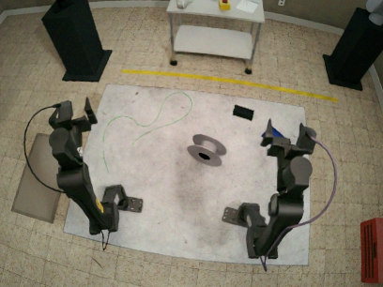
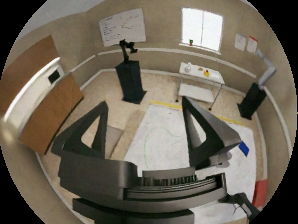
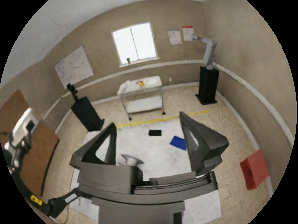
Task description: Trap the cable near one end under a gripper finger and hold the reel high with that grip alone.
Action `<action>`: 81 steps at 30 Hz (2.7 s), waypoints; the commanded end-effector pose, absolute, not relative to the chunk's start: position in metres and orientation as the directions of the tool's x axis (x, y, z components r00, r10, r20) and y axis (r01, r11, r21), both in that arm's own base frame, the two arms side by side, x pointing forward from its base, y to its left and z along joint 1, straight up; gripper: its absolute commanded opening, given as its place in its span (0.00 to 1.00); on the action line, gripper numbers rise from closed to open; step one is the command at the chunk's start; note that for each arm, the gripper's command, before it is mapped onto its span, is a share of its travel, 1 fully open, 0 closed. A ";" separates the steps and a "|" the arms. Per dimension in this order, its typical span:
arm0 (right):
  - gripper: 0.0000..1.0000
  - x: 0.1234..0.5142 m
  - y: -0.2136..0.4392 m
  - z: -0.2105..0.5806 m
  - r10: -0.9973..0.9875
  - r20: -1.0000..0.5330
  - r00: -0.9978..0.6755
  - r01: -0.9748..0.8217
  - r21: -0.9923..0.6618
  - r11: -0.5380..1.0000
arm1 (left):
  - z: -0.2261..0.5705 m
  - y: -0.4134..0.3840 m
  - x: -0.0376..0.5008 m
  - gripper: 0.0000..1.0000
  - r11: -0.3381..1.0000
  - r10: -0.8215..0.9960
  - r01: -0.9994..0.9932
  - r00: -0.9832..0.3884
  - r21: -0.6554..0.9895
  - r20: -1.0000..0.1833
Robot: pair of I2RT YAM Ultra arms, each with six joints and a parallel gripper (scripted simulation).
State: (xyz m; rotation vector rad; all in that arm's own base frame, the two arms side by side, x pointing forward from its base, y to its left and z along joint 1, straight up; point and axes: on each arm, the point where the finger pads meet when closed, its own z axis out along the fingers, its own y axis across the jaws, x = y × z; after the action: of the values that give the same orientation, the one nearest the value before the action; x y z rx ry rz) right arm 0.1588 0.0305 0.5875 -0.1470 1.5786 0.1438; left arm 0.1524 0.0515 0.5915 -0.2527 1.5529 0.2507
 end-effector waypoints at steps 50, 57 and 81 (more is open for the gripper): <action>1.00 0.142 0.004 0.599 0.003 -0.999 0.040 -0.019 0.003 1.000 | 0.596 0.142 0.025 1.00 0.183 0.029 -0.983 0.001 0.005 -1.000; 1.00 0.142 0.001 0.599 0.003 -0.999 0.040 0.000 0.003 1.000 | 0.596 0.144 0.009 1.00 0.071 0.029 -0.997 -0.003 0.005 -1.000; 1.00 0.168 0.000 0.588 0.002 -1.000 -0.001 0.003 0.002 1.000 | 0.588 0.168 0.004 1.00 0.032 0.000 -0.999 -0.005 0.005 -1.000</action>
State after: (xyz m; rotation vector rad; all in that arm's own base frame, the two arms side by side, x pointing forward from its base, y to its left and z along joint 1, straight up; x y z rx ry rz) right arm 0.1639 0.0011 0.5877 -0.0009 1.5809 0.0000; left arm 0.0070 0.1646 0.5874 -1.1822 1.2384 1.1680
